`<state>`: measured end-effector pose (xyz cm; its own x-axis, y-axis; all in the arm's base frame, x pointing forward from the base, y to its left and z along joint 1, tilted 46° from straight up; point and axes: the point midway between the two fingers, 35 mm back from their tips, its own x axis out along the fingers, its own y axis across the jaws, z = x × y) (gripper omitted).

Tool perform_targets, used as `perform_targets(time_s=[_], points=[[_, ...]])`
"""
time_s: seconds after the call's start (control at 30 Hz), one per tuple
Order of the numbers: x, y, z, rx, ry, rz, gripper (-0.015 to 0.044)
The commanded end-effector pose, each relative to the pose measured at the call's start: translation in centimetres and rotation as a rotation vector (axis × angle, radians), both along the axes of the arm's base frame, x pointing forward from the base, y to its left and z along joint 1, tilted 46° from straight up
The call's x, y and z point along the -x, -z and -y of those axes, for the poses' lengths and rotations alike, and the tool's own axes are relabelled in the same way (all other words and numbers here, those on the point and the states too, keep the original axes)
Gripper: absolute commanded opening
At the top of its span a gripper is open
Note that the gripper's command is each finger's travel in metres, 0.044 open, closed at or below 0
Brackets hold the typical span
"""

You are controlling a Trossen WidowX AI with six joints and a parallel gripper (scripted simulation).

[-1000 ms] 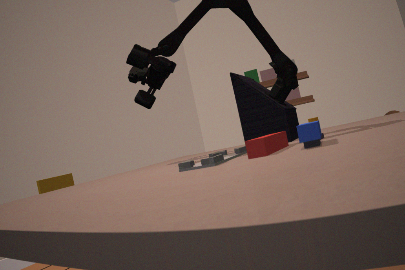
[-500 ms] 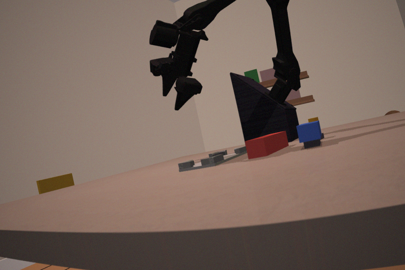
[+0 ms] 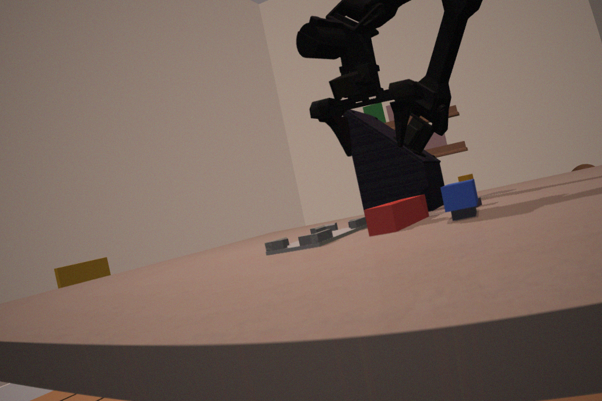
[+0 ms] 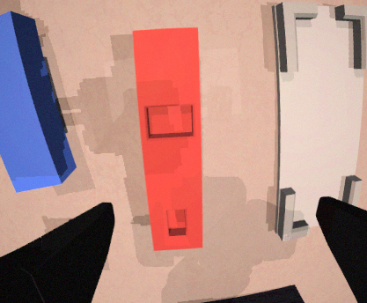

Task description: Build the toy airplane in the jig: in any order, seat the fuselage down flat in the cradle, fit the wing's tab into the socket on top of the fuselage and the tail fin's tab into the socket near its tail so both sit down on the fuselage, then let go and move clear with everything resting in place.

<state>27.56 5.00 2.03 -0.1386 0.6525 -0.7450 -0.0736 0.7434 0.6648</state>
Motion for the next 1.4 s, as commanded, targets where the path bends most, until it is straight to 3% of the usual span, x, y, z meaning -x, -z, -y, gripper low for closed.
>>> perform_targets(time_s=[0.0,0.13,0.3,1.37], points=[[0.6,-1.1,-1.3,-0.063,-0.017,0.004,0.044],[0.7,-0.8,-1.5,-0.062,-0.017,0.004,0.044],[1.4,2.6,-5.0,-0.065,-0.017,0.004,0.044],[2.1,6.0,-8.4,-0.066,-0.017,0.004,0.044]])
